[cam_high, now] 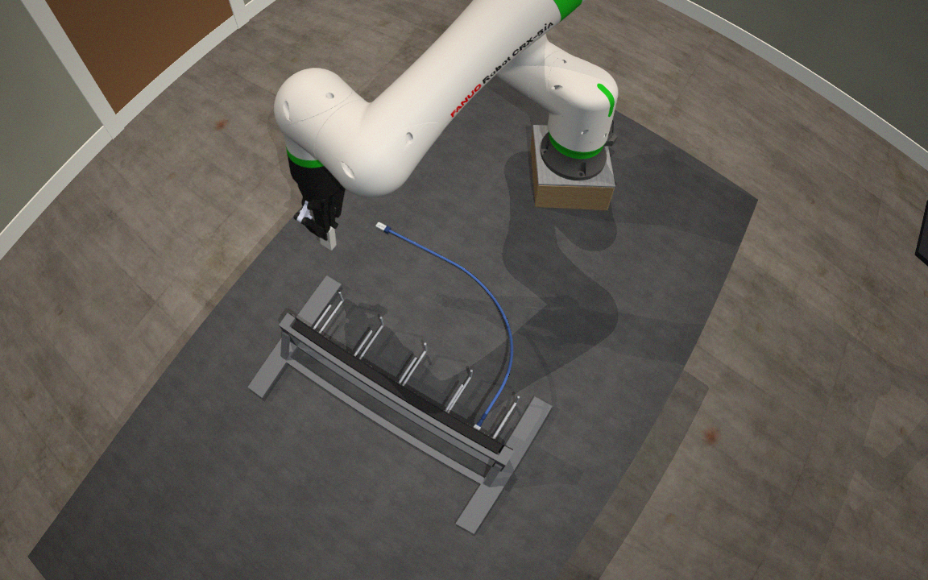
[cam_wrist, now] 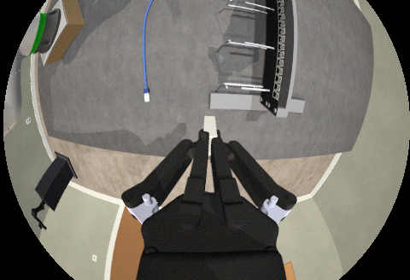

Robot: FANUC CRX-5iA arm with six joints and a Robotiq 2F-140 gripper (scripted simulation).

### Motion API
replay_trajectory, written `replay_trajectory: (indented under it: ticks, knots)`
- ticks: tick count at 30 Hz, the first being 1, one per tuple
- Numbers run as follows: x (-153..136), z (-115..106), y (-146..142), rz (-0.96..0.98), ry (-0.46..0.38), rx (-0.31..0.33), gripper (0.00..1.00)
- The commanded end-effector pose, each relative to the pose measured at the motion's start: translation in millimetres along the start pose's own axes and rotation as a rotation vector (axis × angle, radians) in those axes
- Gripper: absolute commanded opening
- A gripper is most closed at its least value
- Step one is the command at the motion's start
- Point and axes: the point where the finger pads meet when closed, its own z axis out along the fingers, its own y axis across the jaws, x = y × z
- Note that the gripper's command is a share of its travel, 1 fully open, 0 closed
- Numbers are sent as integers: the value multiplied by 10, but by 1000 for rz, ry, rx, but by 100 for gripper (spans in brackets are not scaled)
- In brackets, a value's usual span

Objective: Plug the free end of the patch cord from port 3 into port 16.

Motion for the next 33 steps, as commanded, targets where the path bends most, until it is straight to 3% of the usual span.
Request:
replay_trajectory:
  ticks: [1,4,6,19,21,22,33]
  knots:
    - [-51,-132,398,14,-16,-15,0]
    - [-57,-160,474,17,-19,-19,0]
    - [-73,-264,755,28,-32,-34,0]
    - [-54,-631,1700,73,-72,-93,0]
    - [-54,-631,1700,73,-72,-93,0]
    - [-33,-717,1913,86,-81,-108,0]
    - [101,-1037,2657,137,-109,-170,0]
